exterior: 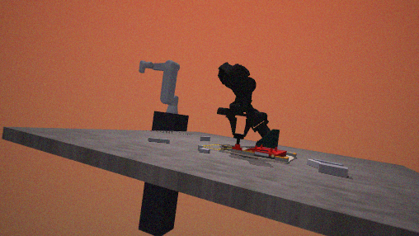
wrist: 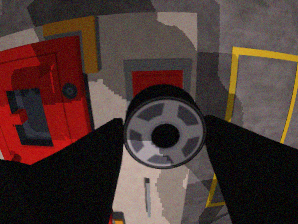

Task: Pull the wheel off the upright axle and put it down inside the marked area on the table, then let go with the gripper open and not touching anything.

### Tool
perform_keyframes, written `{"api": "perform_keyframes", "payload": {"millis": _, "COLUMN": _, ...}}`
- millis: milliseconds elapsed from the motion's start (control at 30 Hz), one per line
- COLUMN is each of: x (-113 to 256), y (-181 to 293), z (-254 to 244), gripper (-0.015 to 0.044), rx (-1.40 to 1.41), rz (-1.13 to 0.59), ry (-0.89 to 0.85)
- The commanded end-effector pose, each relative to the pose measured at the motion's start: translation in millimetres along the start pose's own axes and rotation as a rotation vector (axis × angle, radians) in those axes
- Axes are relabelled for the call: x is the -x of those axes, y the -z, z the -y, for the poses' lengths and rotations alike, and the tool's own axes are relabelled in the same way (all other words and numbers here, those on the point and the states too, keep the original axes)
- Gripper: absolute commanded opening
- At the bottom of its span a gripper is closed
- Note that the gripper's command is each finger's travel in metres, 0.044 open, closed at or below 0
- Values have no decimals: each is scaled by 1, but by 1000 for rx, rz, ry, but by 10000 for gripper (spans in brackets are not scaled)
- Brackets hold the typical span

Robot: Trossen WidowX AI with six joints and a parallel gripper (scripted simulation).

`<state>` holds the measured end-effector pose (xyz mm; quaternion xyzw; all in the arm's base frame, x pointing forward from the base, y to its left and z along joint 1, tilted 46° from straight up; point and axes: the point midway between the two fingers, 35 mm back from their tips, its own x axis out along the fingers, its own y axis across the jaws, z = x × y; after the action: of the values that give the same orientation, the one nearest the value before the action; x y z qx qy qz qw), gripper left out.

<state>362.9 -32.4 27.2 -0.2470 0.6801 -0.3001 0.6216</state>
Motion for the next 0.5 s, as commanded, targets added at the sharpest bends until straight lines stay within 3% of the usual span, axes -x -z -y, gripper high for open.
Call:
{"api": "perform_keyframes", "payload": {"millis": 0, "x": 3, "y": -1, "z": -1, "gripper": 0, "rx": -7, "rz": 4, "ry": -5}}
{"api": "perform_keyframes", "payload": {"millis": 467, "x": 8, "y": -1, "z": -1, "gripper": 0, "rx": -6, "rz": 4, "ry": -4}}
